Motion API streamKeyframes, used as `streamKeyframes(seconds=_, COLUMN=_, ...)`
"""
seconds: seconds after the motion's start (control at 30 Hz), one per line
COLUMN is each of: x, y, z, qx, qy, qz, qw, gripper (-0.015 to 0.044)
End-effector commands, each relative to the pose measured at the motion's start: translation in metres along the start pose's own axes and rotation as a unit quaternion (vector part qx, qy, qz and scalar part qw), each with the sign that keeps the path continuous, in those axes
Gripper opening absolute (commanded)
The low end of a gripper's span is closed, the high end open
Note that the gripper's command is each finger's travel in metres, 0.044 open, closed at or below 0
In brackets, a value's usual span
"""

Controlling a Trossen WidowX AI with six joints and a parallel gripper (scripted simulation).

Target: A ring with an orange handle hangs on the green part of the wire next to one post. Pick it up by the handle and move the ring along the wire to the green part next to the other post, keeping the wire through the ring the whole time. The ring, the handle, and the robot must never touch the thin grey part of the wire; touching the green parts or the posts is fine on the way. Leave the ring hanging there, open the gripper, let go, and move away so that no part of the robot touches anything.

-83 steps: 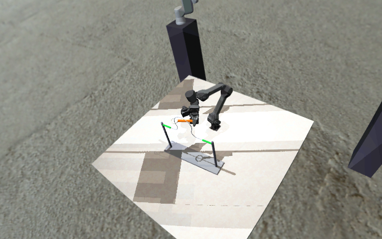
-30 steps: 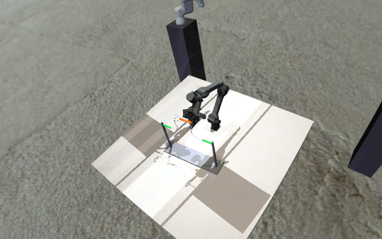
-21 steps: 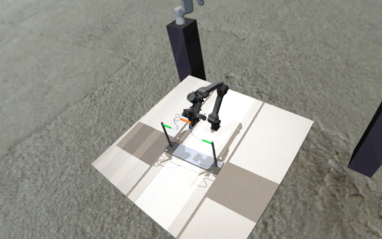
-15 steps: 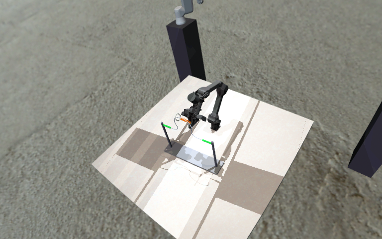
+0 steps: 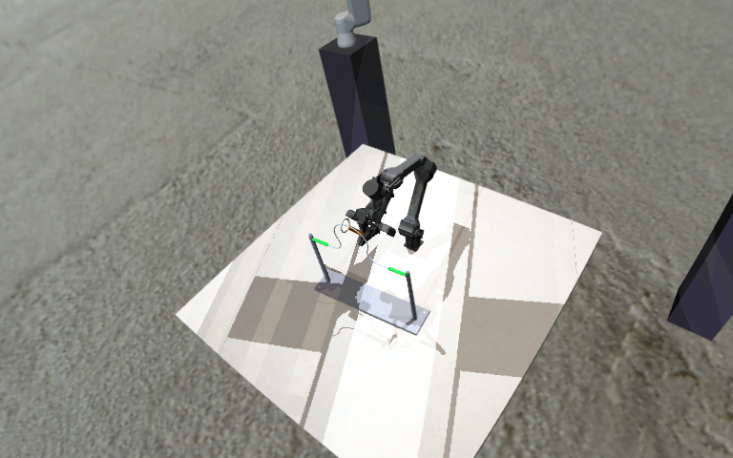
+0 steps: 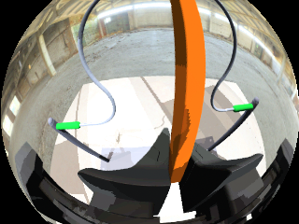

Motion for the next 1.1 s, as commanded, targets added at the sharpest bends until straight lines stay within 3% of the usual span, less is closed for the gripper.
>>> streamKeyframes(seconds=0.0, x=0.0001, y=0.0005, z=0.0004, qx=-0.025, qy=0.015, qz=-0.001, qw=1.000, gripper=-0.0150)
streamKeyframes(seconds=1.07, x=0.0033, y=0.0061, z=0.0011, qx=-0.231, qy=0.138, qz=0.001, qw=0.963, gripper=-0.0150)
Point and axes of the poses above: the point midway between the two fingers, 35 mm back from their tips, its own x axis out along the fingers, its own z axis across the jaws, y = z × x, the point moved 10 cm from there along -x, back along the fingers, and after that the axes turned 14 degrees about -x, right-handed, at the moved point
